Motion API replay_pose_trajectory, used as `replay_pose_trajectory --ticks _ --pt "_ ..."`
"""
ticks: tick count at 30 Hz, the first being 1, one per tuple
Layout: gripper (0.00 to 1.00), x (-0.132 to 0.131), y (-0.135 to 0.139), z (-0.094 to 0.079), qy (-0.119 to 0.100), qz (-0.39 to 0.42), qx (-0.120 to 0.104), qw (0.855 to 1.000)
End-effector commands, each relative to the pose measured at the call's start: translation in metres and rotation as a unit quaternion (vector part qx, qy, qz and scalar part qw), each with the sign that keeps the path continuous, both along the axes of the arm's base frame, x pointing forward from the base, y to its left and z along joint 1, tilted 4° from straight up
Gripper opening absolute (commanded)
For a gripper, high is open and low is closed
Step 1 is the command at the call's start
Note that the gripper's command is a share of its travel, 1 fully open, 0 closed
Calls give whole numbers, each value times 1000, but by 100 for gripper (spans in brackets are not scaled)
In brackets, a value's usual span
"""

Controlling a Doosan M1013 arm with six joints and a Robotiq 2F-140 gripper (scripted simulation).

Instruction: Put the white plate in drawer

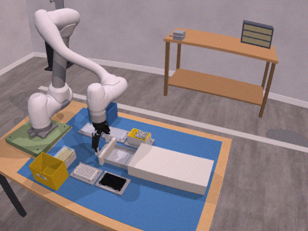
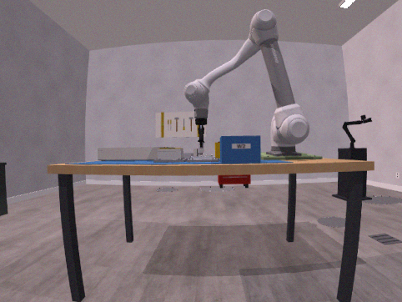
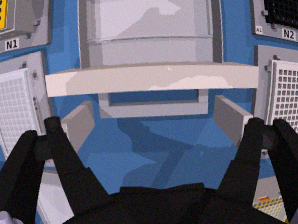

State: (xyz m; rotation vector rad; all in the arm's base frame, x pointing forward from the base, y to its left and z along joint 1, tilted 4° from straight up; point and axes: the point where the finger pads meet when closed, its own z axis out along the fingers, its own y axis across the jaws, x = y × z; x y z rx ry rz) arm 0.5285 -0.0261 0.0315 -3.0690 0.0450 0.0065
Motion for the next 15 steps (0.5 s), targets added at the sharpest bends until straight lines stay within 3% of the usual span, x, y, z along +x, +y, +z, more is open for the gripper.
replay_pose_trajectory --ticks 1,15 --pt "87 0 0 4 0 0 0 1000" --pt "87 0 -1 20 0 0 0 1000"
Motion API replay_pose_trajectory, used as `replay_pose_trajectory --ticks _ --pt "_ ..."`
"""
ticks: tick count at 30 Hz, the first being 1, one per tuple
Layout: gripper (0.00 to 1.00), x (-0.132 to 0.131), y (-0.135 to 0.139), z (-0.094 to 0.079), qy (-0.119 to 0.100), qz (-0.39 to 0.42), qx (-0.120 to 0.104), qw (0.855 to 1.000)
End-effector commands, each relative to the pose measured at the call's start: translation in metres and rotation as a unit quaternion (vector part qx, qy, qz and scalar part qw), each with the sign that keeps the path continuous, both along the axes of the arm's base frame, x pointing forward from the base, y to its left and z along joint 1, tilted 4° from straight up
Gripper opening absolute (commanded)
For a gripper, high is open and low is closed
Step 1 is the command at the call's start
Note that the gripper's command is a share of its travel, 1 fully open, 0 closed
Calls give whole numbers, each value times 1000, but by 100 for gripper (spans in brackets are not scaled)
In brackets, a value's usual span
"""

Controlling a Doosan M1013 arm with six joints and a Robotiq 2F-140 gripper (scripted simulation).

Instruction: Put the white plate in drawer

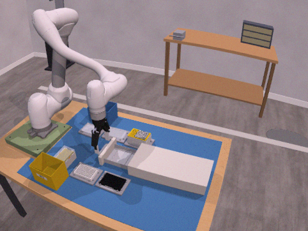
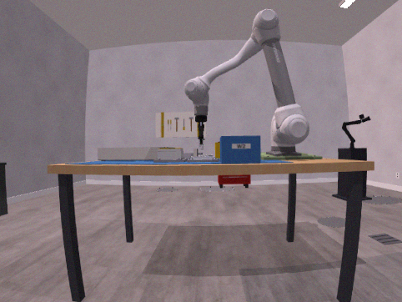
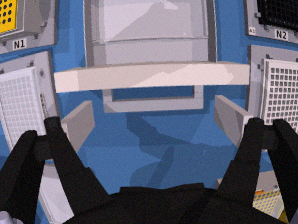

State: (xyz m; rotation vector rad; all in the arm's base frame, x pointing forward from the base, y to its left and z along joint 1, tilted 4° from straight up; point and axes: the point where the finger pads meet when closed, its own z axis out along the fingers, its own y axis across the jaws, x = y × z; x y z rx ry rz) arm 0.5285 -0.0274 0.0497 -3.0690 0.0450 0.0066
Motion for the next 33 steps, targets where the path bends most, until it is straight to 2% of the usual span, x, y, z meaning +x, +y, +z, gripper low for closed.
replay_pose_trajectory --ticks 1,33 --pt "87 0 0 4 0 0 0 1000" --pt "87 0 -3 41 0 0 0 1000"
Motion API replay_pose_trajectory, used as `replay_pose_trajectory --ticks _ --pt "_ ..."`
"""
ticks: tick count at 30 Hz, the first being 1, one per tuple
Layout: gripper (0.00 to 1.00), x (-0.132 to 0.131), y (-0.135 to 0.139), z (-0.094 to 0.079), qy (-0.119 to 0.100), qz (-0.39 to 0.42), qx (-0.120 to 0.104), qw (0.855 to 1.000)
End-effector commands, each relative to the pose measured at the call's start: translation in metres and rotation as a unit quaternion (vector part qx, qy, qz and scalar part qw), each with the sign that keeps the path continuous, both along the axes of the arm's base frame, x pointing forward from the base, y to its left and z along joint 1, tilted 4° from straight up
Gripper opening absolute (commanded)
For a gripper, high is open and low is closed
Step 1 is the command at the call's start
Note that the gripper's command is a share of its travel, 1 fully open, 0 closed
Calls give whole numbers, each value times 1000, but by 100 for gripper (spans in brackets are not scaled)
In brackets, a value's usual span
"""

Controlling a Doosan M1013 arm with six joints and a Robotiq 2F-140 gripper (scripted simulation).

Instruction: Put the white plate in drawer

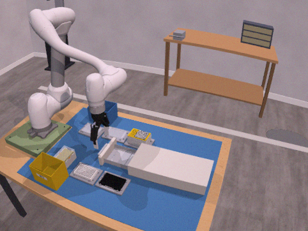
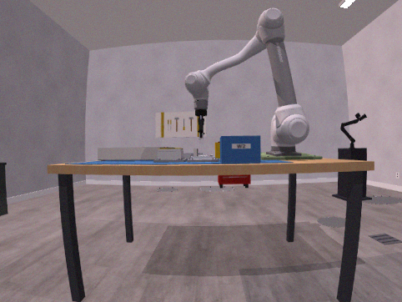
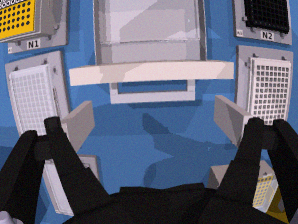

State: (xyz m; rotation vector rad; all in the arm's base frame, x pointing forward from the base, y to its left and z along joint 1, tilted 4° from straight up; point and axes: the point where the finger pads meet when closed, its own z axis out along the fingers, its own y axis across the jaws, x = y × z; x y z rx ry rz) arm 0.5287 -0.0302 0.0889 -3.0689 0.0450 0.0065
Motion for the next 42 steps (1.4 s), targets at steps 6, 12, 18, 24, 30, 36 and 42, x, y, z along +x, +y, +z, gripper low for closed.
replay_pose_trajectory --ticks 6,12,18,24,30,36,42 --pt "87 0 -1 10 0 0 0 1000" --pt "87 0 -1 18 0 0 0 1000" --pt "87 0 -2 23 0 0 0 1000" --pt "87 0 -2 31 0 0 0 1000" --pt "87 0 -3 39 0 0 0 1000" --pt "87 0 -3 39 0 0 0 1000" --pt "66 -1 -11 39 0 -3 0 1000"
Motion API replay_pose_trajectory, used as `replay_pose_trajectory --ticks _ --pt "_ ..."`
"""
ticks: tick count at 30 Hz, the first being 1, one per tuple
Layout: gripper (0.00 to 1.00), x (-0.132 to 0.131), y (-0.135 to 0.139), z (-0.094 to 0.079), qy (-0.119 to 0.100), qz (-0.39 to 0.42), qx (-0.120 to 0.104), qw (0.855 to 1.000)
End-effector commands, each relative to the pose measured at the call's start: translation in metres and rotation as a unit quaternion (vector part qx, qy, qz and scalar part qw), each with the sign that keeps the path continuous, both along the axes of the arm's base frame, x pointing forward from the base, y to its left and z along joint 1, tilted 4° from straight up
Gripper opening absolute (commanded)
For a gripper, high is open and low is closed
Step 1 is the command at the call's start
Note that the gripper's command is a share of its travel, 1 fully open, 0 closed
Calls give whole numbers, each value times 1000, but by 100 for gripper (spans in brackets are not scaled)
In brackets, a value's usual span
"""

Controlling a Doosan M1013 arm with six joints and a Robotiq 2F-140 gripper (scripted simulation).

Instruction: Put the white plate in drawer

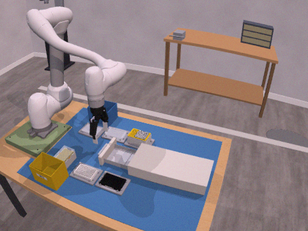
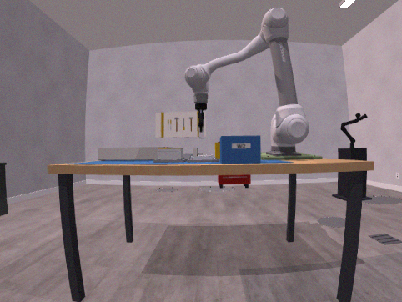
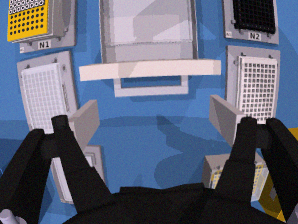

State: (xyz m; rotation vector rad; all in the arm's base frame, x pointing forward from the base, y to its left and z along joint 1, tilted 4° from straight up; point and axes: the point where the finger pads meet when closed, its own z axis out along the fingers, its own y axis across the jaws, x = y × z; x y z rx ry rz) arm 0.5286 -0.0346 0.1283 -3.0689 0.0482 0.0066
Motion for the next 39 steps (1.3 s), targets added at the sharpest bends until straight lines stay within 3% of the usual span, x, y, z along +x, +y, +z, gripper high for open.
replay_pose_trajectory --ticks 1,39 --pt "66 -1 -10 0 0 -2 0 1000" --pt "66 -14 -146 -4 0 -2 0 1000"
